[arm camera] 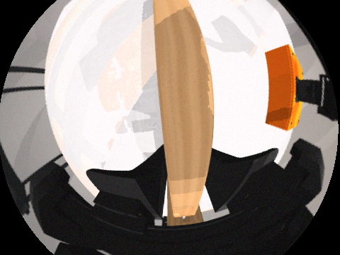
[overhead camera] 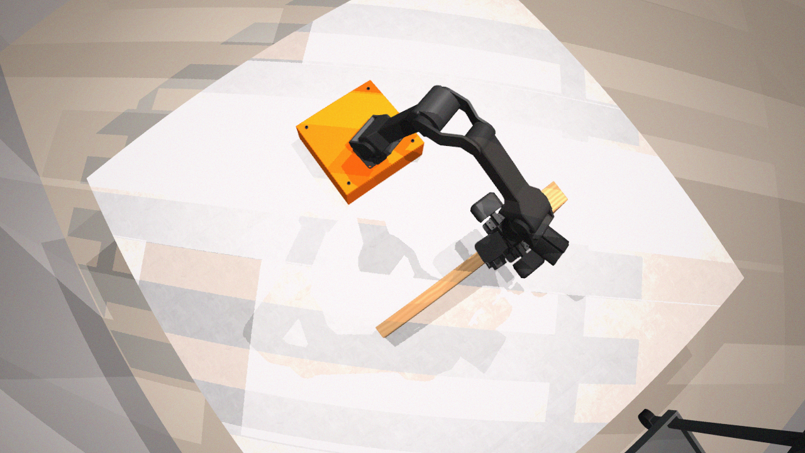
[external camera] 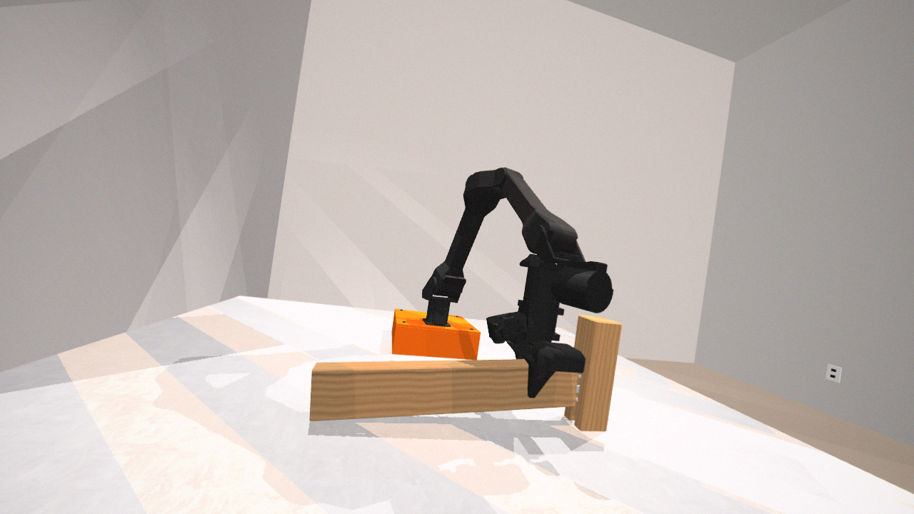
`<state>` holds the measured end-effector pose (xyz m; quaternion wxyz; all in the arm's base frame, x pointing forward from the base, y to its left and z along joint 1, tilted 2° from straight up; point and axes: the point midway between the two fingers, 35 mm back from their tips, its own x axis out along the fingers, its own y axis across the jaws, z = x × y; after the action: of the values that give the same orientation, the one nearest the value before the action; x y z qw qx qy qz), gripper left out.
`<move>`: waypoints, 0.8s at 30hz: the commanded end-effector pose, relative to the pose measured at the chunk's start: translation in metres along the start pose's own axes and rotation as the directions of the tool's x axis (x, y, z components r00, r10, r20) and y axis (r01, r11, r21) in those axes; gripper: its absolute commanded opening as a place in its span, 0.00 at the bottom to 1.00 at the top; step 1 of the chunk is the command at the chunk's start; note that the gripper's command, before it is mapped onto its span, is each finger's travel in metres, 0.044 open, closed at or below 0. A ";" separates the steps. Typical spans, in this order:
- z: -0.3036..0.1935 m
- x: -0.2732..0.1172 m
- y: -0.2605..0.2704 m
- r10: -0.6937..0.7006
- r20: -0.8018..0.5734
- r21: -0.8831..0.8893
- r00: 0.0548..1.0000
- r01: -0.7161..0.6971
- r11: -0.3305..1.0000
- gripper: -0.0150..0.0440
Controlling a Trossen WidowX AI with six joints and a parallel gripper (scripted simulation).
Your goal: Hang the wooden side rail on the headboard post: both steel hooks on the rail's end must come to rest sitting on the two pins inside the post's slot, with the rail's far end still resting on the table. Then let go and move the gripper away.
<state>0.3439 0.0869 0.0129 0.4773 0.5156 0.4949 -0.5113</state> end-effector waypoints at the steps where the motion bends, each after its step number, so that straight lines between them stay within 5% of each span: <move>1: -0.001 -0.003 0.002 0.010 -0.003 0.005 1.000 -0.010 1.000 0.25; 24: -0.004 -0.002 0.003 0.010 -0.003 0.005 1.000 -0.010 1.000 0.25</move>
<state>0.3440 0.0889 0.0121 0.4777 0.5147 0.4946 -0.5122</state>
